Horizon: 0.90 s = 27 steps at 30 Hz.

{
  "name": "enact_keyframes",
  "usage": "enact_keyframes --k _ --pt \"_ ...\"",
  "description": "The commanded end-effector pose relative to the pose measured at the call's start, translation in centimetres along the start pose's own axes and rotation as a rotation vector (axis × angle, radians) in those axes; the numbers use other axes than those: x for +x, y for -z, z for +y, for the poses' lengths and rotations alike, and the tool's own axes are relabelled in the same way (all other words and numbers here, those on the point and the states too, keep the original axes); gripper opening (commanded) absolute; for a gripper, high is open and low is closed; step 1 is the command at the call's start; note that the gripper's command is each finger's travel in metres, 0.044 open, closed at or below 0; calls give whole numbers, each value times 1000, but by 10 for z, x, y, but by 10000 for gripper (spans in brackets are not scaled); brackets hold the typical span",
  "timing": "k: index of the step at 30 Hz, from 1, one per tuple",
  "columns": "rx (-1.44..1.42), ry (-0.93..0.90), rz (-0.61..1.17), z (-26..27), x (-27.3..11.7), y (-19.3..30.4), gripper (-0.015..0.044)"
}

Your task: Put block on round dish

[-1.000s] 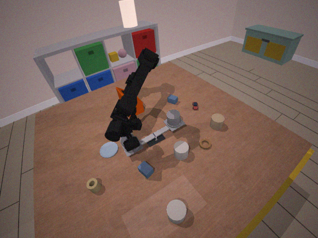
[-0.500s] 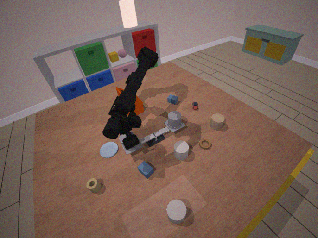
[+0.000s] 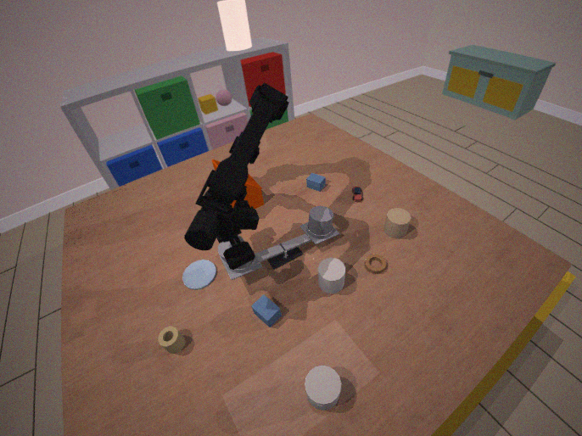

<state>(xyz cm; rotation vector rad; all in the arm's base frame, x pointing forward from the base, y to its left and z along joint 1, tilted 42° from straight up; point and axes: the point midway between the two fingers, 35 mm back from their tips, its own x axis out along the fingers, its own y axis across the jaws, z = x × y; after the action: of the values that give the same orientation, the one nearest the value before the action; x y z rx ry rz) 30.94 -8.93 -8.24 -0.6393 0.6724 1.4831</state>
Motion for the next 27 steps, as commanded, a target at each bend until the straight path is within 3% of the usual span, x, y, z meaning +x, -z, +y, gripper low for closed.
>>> enact_keyframes --k 1,27 --pt "-10 19 28 -4 -12 7 0" --pt "-10 18 28 -2 -46 6 0"
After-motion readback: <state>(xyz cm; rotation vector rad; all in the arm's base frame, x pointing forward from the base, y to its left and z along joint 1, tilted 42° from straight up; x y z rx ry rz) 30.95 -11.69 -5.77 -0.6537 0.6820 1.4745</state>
